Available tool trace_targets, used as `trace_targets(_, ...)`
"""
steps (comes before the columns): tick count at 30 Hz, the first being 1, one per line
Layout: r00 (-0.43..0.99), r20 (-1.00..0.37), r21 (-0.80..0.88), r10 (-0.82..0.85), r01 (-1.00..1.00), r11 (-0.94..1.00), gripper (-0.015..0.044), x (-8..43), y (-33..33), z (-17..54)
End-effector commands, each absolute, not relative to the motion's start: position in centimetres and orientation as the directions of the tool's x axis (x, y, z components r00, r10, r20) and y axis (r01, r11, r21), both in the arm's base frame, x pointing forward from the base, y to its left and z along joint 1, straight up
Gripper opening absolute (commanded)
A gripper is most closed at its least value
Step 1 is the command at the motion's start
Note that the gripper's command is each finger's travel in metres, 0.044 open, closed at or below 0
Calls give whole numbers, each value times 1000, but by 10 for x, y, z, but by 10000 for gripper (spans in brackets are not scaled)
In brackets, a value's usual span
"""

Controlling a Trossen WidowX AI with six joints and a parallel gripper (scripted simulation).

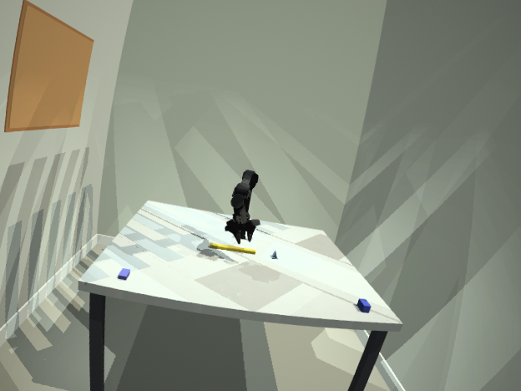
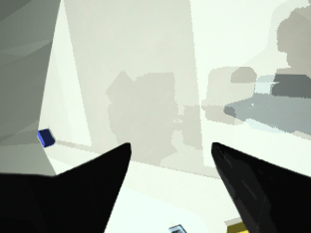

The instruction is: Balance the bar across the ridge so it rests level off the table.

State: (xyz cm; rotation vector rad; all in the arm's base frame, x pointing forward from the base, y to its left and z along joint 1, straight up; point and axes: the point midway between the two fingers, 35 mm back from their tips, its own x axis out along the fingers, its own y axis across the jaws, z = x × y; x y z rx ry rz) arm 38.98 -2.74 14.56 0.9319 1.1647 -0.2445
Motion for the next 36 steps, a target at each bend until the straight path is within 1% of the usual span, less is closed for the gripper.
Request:
trace_targets(1, 366, -896, 444, 253, 698, 561, 315, 371, -25, 139)
trace_targets(12, 201, -970, 236, 137, 915, 327, 315, 309, -21, 125)
trace_targets(23, 34, -999, 34, 6, 998, 61, 315, 246, -23, 117)
trace_targets(29, 24, -1000, 24, -2, 999, 44, 315, 242, -24, 113)
trace_targets(36, 24, -1000, 24, -2, 999, 44, 315, 243, -24, 76)
